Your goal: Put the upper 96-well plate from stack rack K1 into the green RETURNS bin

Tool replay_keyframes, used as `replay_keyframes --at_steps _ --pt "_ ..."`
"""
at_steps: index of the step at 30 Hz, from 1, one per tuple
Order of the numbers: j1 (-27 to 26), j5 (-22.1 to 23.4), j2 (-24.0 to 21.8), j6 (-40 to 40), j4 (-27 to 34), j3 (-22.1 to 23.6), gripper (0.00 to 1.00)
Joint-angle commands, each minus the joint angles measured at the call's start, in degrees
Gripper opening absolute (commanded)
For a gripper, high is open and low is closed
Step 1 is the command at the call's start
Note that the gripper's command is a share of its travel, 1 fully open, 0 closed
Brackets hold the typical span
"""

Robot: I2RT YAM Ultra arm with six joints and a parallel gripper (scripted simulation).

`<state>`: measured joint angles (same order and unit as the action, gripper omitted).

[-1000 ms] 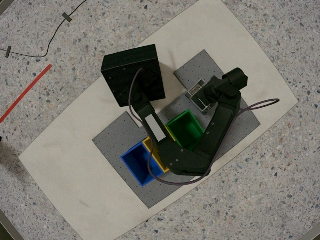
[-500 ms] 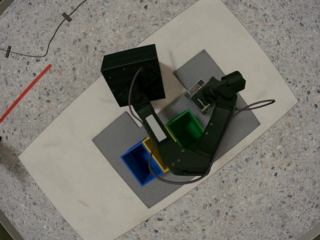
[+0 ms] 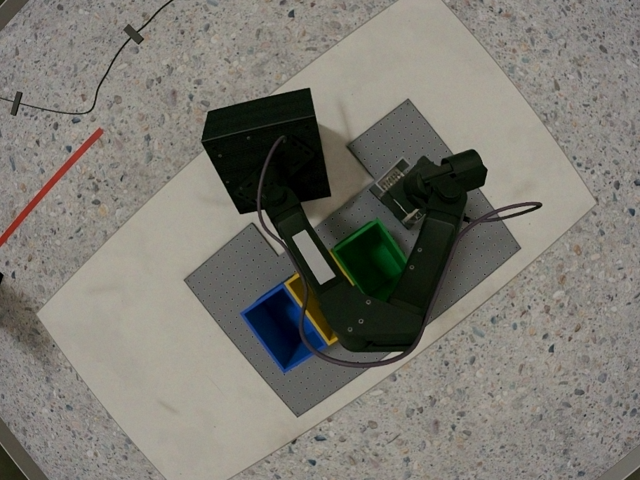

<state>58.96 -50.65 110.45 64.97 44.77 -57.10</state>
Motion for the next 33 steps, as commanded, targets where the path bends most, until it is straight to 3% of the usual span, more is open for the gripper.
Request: replay_keyframes --at_steps 1,15,33 --pt "-0.33 -1.19 0.88 -2.15 -3.37 1.16 1.0" --pt "-2.21 -1.4 0.47 -7.0 -10.44 3.03 1.0" --pt "-6.23 -1.32 3.61 -13.43 -19.77 5.84 1.0"
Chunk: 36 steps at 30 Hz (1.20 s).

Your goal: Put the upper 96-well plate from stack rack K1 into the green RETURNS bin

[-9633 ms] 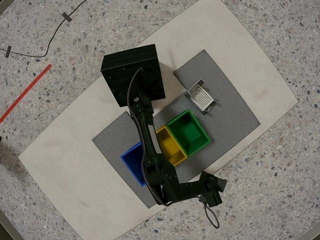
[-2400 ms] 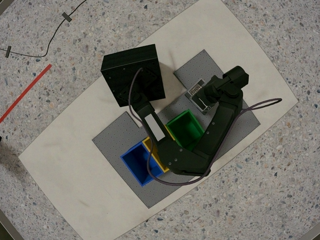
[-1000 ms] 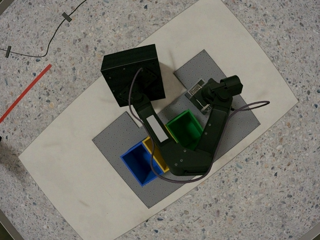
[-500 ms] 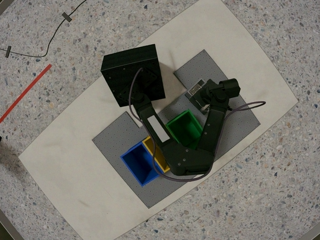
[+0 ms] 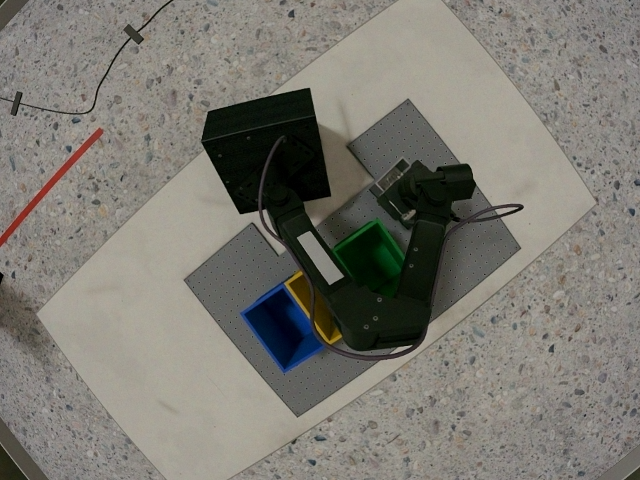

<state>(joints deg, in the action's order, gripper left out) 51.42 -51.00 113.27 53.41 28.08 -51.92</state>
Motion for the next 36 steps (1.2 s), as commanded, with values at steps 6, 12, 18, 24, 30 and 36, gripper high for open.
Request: replay_keyframes --at_steps 6,12,18,24,30,36 --pt "-0.99 -0.86 1.59 -4.22 -6.51 1.62 1.0" --pt "-2.79 -0.27 2.52 -6.62 -10.03 2.38 1.0" --pt "-3.0 0.23 3.16 -8.32 -12.52 2.87 1.0" --pt "-4.57 0.57 4.25 -10.61 -15.92 3.08 1.0" --pt "-6.67 0.13 5.3 -12.65 -18.91 3.83 1.0" --pt "-6.27 0.11 5.96 -13.9 -20.76 4.0 1.0"
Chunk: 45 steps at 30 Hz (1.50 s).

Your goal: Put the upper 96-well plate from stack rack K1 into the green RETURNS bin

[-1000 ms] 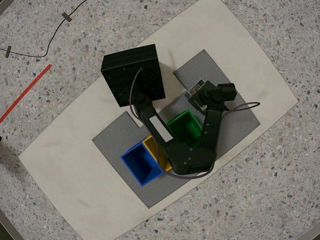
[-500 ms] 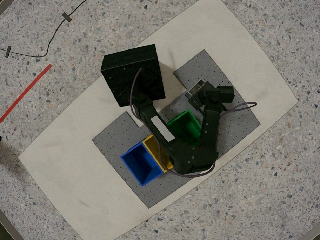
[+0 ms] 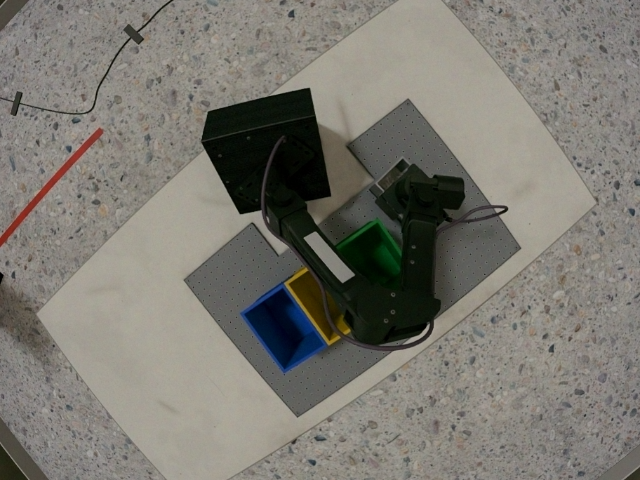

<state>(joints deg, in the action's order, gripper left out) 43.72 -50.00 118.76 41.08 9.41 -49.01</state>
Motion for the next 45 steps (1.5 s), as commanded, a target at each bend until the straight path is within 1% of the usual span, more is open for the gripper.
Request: replay_keyframes --at_steps 1,2,4,45 --pt "1.43 -0.91 -0.96 -1.61 -2.22 1.09 1.0" --pt "1.44 -0.91 -1.37 -1.62 -2.26 1.1 1.0" --pt "1.46 -0.9 -1.45 -1.64 -2.32 -0.27 1.0" --pt "1.43 -0.88 -1.43 -1.67 -2.43 -0.21 1.0"
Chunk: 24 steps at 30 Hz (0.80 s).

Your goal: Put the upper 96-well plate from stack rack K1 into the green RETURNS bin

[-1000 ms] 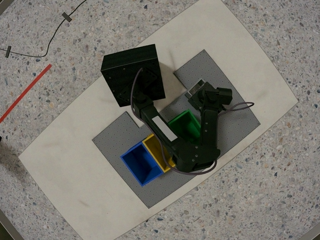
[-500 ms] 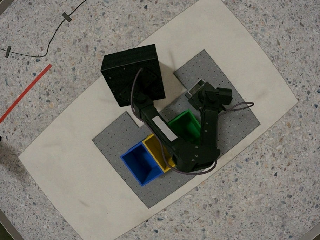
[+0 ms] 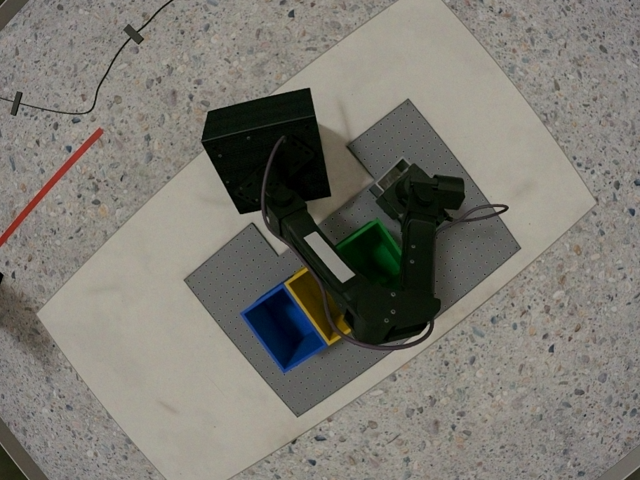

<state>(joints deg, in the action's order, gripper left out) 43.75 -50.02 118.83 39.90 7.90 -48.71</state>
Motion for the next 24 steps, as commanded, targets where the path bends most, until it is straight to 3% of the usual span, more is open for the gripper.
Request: replay_keyframes --at_steps 1,16,17,24 --pt "1.41 -0.86 -1.5 -0.49 -0.92 -0.52 1.0" --pt "1.41 -0.86 -1.5 -0.49 -0.92 -0.52 1.0" --pt "1.41 -0.86 -1.5 -0.49 -0.92 -0.52 0.0" --pt "1.39 -0.85 -1.45 -0.47 -0.09 -0.43 0.0"
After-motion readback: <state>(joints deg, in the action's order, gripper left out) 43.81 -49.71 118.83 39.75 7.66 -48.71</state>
